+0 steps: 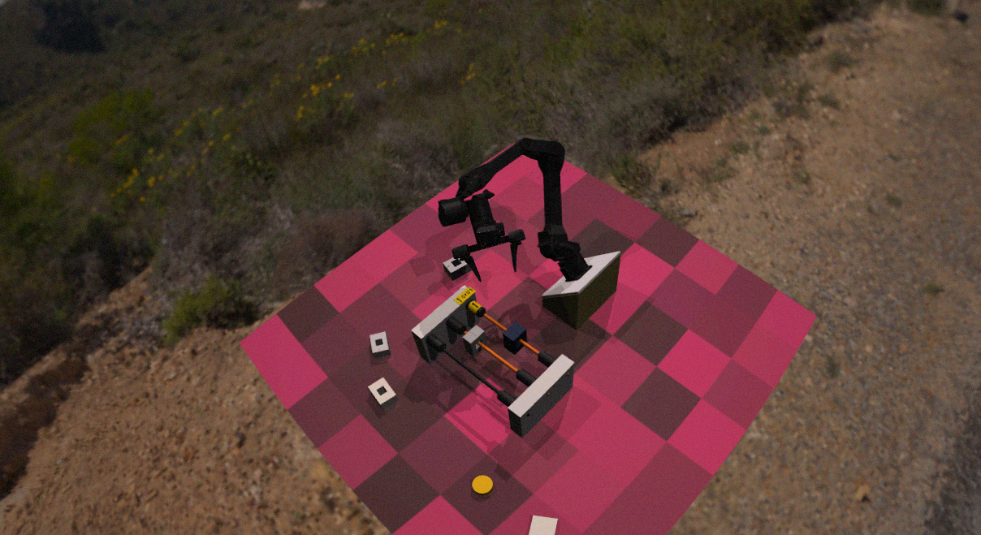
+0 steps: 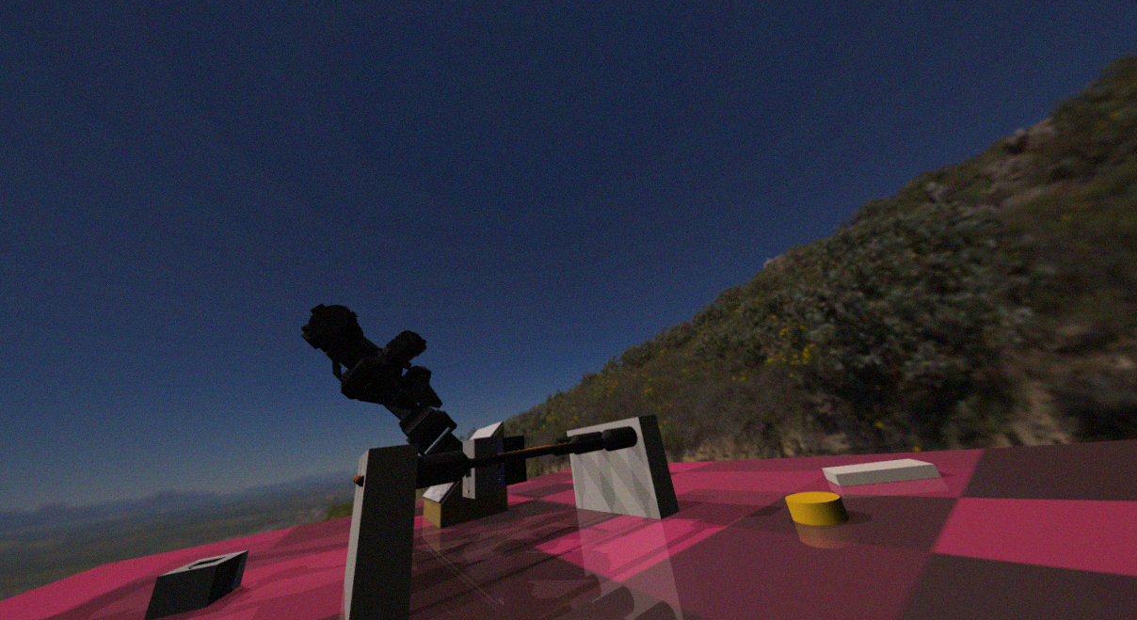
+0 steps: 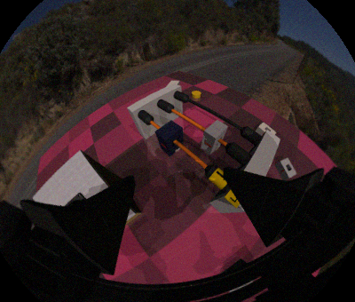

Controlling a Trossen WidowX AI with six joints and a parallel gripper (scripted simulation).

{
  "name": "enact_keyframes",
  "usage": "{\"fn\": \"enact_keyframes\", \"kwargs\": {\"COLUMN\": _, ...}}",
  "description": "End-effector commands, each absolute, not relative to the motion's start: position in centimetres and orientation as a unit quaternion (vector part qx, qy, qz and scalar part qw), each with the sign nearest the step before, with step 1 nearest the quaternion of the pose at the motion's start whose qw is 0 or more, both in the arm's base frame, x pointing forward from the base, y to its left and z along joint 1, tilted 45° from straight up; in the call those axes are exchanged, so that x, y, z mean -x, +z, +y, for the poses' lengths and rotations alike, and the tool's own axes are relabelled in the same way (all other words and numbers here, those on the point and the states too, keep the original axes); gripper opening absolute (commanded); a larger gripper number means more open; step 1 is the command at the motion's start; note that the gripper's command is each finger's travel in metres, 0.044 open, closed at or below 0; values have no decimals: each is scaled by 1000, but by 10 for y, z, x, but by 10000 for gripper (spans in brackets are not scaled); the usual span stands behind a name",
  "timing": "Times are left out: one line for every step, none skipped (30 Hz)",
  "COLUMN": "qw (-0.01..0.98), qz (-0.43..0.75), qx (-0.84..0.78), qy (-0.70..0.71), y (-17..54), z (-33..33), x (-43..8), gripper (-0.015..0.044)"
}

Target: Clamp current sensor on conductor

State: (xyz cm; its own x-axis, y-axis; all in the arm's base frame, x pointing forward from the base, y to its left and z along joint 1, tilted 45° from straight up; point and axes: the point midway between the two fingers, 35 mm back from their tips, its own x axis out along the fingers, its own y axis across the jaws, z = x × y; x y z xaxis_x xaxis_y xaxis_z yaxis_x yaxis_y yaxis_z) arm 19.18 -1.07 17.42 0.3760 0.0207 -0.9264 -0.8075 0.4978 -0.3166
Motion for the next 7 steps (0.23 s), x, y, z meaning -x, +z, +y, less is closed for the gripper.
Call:
{"fn": "enact_keyframes", "kwargs": {"qw": 720, "qz": 482, "qx": 409, "qy": 286, "y": 174, "z": -11, "x": -192, "gripper": 440}}
{"fn": "enact_keyframes", "kwargs": {"qw": 722, "qz": 486, "qx": 404, "qy": 283, "y": 174, "z": -11, "x": -192, "gripper": 440}}
{"fn": "enact_keyframes", "kwargs": {"qw": 726, "qz": 497, "qx": 389, "qy": 274, "y": 173, "z": -11, "x": -193, "gripper": 440}}
{"fn": "enact_keyframes", "kwargs": {"qw": 732, "qz": 516, "qx": 364, "qy": 258, "y": 171, "z": -10, "x": -195, "gripper": 440}}
{"fn": "enact_keyframes", "kwargs": {"qw": 737, "qz": 537, "qx": 334, "qy": 237, "y": 169, "z": -9, "x": -198, "gripper": 440}}
{"fn": "enact_keyframes", "kwargs": {"qw": 741, "qz": 558, "qx": 304, "qy": 215, "y": 167, "z": -8, "x": -200, "gripper": 440}}
{"fn": "enact_keyframes", "kwargs": {"qw": 734, "qz": 506, "qx": 371, "qy": 261, "y": 173, "z": -10, "x": -194, "gripper": 440}}
